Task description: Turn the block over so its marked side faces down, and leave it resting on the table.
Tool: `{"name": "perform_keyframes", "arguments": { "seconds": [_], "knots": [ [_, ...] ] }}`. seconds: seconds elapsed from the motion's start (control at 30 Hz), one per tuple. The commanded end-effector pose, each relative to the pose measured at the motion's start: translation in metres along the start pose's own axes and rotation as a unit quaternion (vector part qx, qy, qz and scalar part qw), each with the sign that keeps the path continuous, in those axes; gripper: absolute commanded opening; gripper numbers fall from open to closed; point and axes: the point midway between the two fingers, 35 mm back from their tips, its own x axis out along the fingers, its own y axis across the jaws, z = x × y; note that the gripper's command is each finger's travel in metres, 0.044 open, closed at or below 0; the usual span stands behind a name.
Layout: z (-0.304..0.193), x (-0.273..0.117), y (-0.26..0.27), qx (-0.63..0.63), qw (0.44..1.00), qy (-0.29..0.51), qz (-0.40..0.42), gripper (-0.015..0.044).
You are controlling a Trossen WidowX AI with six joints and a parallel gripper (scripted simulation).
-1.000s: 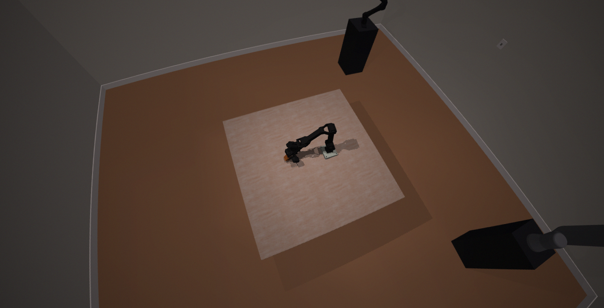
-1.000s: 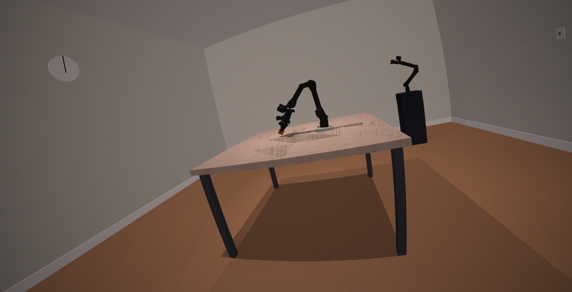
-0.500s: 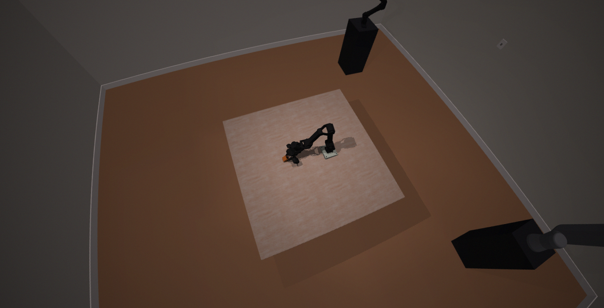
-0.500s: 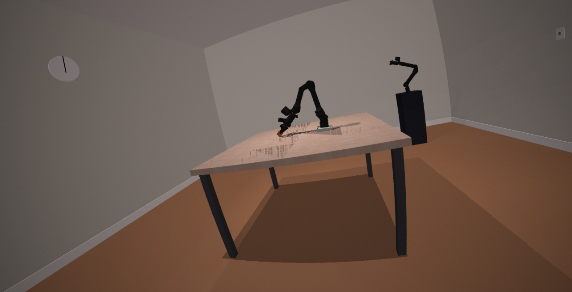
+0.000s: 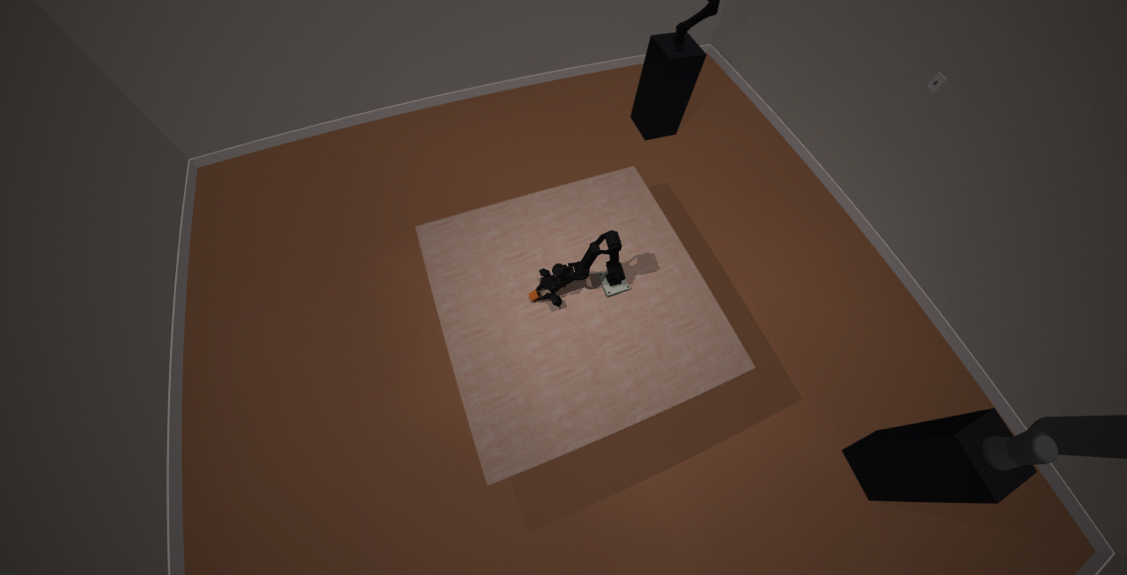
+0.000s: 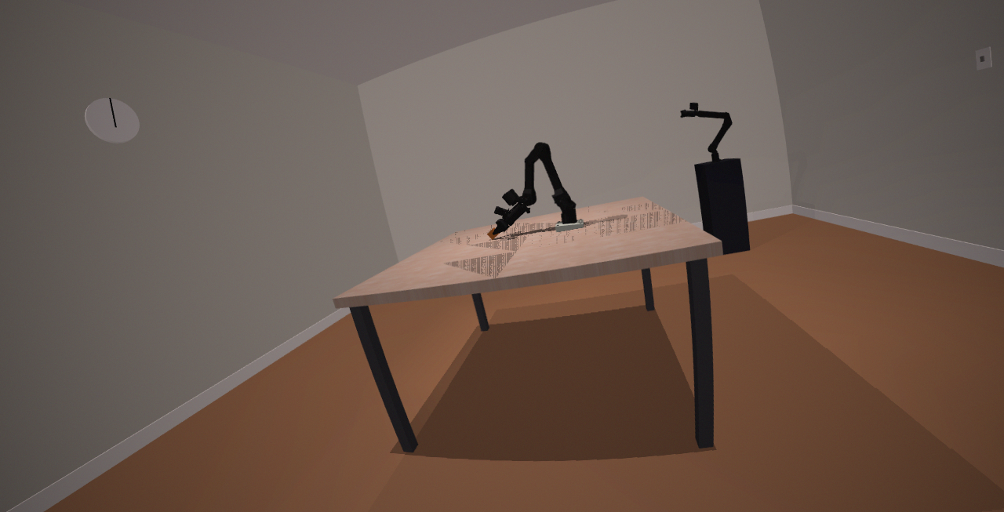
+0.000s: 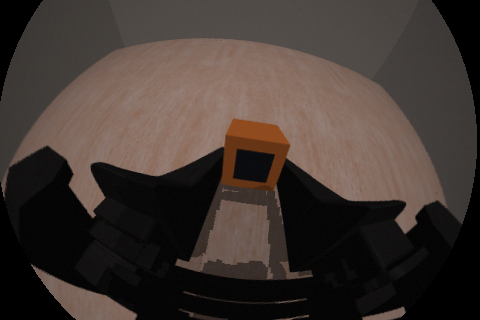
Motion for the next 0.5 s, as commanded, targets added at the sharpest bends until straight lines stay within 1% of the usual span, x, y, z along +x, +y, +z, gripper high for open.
{"name": "perform_keyframes", "arguments": {
  "seconds": [0.0,0.13,0.47],
  "knots": [
    [0.0018,-0.0014,0.0006,0.002,1.000,-0.013,0.002,0.0000],
    [0.0035,-0.0029,0.0006,0.002,1.000,-0.026,0.002,0.0000],
    [0.0035,-0.0029,0.0006,0.002,1.000,-0.026,0.002,0.0000]
  ]
}}
